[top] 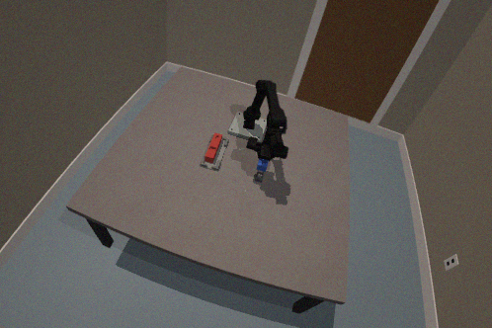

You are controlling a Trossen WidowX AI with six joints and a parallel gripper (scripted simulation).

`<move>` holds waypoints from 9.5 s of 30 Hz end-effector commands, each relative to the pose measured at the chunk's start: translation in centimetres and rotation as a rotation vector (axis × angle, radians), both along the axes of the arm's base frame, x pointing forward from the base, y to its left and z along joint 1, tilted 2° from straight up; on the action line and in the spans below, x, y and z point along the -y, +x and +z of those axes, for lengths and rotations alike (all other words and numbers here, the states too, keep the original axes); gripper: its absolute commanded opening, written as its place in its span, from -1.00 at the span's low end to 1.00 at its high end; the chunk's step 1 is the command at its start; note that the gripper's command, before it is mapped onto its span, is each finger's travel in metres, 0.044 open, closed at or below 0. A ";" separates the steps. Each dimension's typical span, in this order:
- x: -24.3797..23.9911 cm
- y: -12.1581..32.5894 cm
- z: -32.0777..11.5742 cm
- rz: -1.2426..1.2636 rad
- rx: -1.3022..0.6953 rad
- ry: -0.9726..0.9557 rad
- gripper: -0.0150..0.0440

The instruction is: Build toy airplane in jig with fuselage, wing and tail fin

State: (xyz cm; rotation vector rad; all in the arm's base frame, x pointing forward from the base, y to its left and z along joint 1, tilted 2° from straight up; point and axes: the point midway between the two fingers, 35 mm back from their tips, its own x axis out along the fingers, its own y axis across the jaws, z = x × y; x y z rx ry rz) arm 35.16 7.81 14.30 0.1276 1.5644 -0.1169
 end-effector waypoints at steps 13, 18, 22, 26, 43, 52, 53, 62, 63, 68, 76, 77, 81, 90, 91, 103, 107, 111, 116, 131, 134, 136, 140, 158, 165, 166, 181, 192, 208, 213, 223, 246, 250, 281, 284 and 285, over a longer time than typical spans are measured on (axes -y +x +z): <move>2.7 -0.2 1.3 -0.133 -0.002 -0.009 -0.49; 4.3 -0.2 1.1 -0.219 -0.002 -0.010 -0.49; 5.6 -0.3 0.9 -0.288 -0.001 -0.011 -0.49; 6.9 -0.4 0.7 -0.358 -0.001 -0.012 -0.49; 12.3 -1.6 0.0 -0.651 0.000 -0.018 -0.49; 15.1 -2.6 -0.5 -0.812 0.001 -0.020 -0.49; 15.4 -2.7 -0.6 -0.830 0.001 -0.020 -0.49; 18.0 -4.0 -1.1 -0.995 0.002 -0.023 -0.49; 18.3 -4.1 -1.1 -1.014 0.002 -0.023 -0.49; 19.7 -4.9 -1.4 -1.106 0.002 -0.024 -0.49; 21.8 -6.3 -1.9 -1.254 0.003 -0.026 -0.49; 22.1 -6.5 -1.9 -1.272 0.003 -0.027 -0.49; 23.1 -7.3 -2.2 -1.346 0.004 -0.028 -0.49; 25.2 -9.2 -2.7 -1.513 0.004 -0.030 -0.49; 25.3 -9.4 -2.7 -1.527 0.004 -0.031 -0.49; 25.5 -9.5 -2.8 -1.539 0.005 -0.031 0.17; 25.5 -9.5 -2.8 -1.539 0.005 -0.031 0.17; 25.5 -9.5 -2.9 -1.539 0.005 -0.031 0.17; 25.6 -9.5 -3.7 -1.539 0.005 -0.031 0.17; 25.7 -9.5 -6.1 -1.539 0.005 -0.031 0.17; 25.7 -9.5 -6.5 -1.539 0.005 -0.031 0.17; 25.7 -9.5 -6.7 -1.539 0.005 -0.031 0.17; 25.6 -9.5 -6.6 -1.540 0.002 -0.028 0.13; 25.6 -9.5 -6.6 -1.540 0.002 -0.028 0.51; 25.6 -9.5 -6.6 -1.540 0.002 -0.028 1.00; 25.6 -9.5 -6.6 -1.540 0.002 -0.028 1.00; 25.6 -9.1 1.9 -1.539 0.005 -0.031 1.00; 25.6 -9.0 2.1 -0.607 -0.006 -0.034 1.00; 25.6 -9.0 2.2 -0.068 -0.012 -0.033 1.00; 20.3 -7.6 2.2 -0.068 -0.008 -0.028 1.00; 5.9 -9.3 1.6 -0.068 -0.009 -0.013 1.00; -1.1 -13.9 -6.2 -0.067 -0.017 -0.007 1.00; -1.1 -13.9 -6.5 -0.067 -0.017 -0.007 1.00; -1.1 -14.0 -11.4 -0.067 -0.017 -0.007 1.00; -1.1 -14.0 -11.5 -0.067 -0.017 -0.007 0.91; -1.1 -14.0 -11.5 -0.067 -0.017 -0.007 0.82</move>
